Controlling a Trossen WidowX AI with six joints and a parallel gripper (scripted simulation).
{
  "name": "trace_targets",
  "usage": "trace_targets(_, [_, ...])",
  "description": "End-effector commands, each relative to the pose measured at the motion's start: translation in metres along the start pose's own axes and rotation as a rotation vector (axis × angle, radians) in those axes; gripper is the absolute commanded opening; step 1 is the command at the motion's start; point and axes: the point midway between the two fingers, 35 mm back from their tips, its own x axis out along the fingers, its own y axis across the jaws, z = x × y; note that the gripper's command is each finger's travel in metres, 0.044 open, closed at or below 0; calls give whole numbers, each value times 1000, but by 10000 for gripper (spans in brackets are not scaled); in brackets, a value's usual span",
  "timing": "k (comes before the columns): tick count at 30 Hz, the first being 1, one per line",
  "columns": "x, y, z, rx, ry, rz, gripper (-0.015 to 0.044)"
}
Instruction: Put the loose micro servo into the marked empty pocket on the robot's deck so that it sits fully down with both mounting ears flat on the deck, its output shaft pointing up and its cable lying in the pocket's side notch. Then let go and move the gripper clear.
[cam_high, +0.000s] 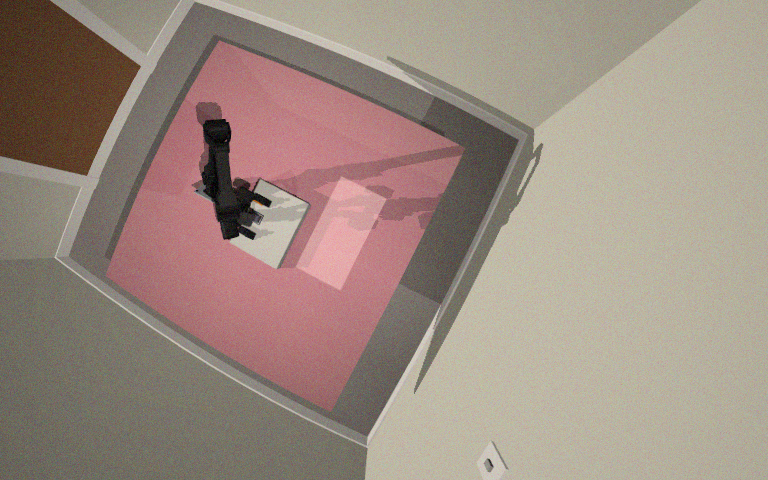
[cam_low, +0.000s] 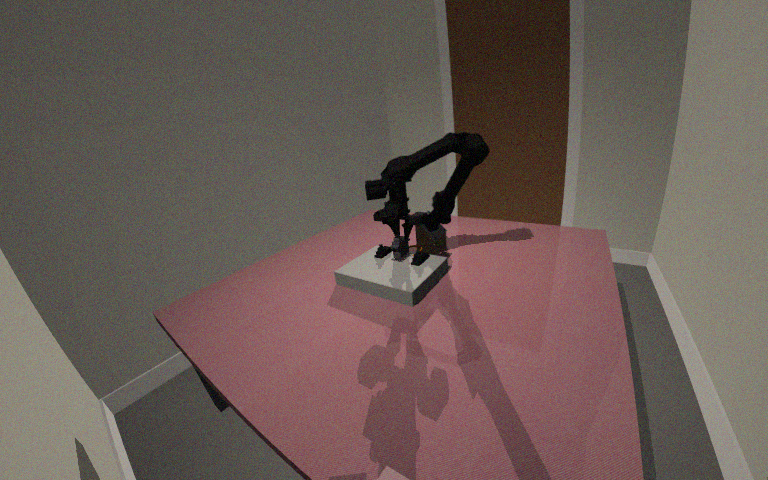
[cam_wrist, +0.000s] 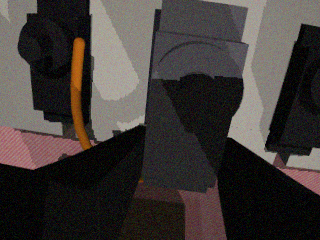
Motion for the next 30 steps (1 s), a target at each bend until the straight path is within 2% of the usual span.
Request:
trace_targets(1, [0,1,2,3,-8,3,0])
trace_targets(30, [21,1,2,2,-8,4,0])
